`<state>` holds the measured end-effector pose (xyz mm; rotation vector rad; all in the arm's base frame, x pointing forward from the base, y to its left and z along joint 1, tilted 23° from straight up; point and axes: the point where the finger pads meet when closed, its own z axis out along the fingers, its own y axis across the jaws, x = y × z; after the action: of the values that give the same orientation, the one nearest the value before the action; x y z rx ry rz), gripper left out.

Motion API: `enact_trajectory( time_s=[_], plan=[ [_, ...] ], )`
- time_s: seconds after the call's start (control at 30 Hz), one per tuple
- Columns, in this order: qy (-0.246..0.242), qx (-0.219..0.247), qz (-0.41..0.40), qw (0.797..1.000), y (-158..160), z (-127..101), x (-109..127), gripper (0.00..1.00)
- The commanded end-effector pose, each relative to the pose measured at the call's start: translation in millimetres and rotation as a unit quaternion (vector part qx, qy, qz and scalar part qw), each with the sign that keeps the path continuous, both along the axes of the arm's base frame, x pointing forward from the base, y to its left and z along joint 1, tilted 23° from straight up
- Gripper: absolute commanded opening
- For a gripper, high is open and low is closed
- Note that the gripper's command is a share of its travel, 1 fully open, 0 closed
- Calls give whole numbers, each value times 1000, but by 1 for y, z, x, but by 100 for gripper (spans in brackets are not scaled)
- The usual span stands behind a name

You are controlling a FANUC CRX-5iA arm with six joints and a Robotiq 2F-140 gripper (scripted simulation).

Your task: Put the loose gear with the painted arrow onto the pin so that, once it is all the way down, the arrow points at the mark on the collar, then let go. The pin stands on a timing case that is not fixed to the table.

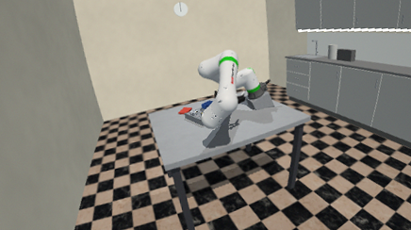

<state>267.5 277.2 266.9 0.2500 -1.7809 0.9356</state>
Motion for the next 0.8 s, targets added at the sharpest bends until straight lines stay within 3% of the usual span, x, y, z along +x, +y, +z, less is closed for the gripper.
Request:
enact_trajectory(
  time_s=[0.0,0.77],
  plan=[
    [0,0,0,1000,0,0,0,100],
    [-12,1,-5,1000,0,-1,-1,100]
  ],
)
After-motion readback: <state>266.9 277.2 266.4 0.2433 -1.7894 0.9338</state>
